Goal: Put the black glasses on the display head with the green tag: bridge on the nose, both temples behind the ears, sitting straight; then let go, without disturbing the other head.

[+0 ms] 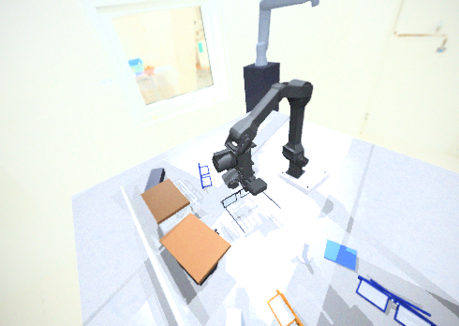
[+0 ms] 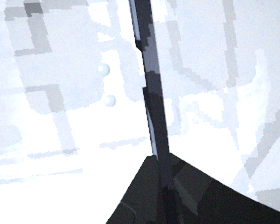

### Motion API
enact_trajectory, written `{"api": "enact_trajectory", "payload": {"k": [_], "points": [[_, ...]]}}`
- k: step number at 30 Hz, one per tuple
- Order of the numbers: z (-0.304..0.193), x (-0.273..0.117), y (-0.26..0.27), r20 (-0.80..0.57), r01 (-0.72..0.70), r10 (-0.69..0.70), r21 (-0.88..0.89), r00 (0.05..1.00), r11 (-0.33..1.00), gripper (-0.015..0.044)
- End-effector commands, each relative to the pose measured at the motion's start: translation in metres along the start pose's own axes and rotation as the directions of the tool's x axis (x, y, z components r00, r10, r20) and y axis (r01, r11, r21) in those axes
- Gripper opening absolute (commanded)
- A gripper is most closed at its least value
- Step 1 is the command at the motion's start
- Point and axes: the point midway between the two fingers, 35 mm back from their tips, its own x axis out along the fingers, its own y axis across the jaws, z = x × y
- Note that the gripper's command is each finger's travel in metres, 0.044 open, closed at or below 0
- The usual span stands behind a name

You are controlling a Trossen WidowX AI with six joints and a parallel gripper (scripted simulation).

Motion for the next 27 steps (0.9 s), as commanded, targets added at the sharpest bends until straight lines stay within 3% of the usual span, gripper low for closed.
{"api": "enact_trajectory", "payload": {"k": [1, 27], "points": [[-0.002, 0.006, 0.0, -0.011, 0.003, -0.003, -0.005, 1.0, 1.0, 0.0], [-0.005, 0.026, 0.0, -0.011, 0.003, -0.003, -0.005, 1.0, 1.0, 0.0]]}}
